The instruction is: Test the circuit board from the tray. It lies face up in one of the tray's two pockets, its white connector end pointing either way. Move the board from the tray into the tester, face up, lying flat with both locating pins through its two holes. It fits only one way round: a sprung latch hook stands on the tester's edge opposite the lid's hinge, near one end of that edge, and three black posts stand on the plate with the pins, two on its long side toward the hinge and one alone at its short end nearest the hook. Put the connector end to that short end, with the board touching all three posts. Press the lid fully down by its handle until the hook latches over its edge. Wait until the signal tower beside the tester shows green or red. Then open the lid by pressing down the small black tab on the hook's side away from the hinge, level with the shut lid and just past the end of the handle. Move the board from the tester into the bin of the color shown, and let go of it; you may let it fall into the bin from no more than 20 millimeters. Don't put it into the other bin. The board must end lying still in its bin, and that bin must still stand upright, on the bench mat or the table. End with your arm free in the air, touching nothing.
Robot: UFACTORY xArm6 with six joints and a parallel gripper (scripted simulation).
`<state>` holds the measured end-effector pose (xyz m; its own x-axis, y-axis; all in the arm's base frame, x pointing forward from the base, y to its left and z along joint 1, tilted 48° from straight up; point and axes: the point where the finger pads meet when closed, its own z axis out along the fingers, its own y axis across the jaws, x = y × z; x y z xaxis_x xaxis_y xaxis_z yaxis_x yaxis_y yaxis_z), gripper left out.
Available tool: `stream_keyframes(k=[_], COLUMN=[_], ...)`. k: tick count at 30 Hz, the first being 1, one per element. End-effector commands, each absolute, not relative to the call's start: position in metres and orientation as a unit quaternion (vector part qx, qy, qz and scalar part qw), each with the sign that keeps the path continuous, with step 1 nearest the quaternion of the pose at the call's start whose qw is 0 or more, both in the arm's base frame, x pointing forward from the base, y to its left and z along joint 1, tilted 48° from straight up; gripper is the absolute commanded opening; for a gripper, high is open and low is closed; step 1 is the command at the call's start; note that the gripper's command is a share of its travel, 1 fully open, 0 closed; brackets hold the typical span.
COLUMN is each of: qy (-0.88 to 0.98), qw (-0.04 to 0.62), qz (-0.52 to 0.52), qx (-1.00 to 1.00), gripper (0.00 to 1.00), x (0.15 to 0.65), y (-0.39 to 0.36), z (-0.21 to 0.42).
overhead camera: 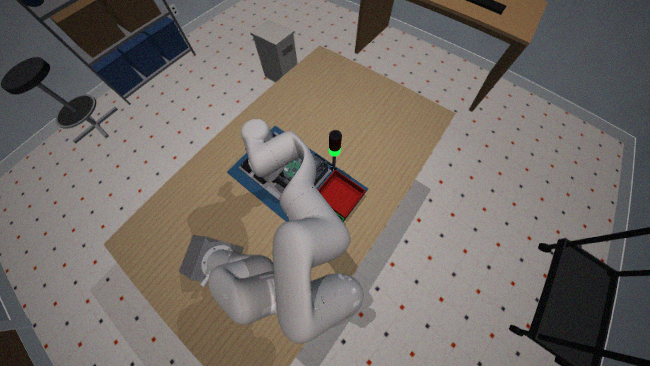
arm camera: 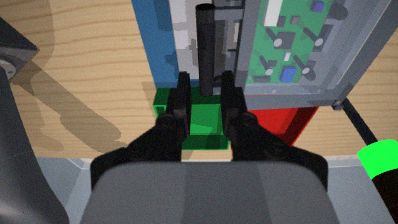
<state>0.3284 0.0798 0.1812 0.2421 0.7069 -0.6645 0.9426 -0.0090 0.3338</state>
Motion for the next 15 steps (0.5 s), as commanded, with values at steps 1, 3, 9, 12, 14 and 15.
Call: stream_keyframes(k=[1, 3, 9, 12, 14, 15], qy=[0.595, 0.595, 0.595, 0.595, 0.595, 0.595], qw=[0.376, 0.376, 0.376, 0.376, 0.376, 0.376], qz=[-0.155, -0.155, -0.155, -0.155, -0.155, -0.155], qx=[0.693, 0.693, 0.693, 0.693, 0.693, 0.693], gripper=[0.27, 0.27, 0.27, 0.27, 0.27, 0.27], x=[0.3306, 0.3312, 0.3323, 0.3325, 0.3326, 0.3326], y=[0.0758, 0.0738, 0.0704, 0.0699, 0.0697, 0.0697], z=[0.1773, 0.1754, 0.1723, 0.1717, 0.1716, 0.1716])
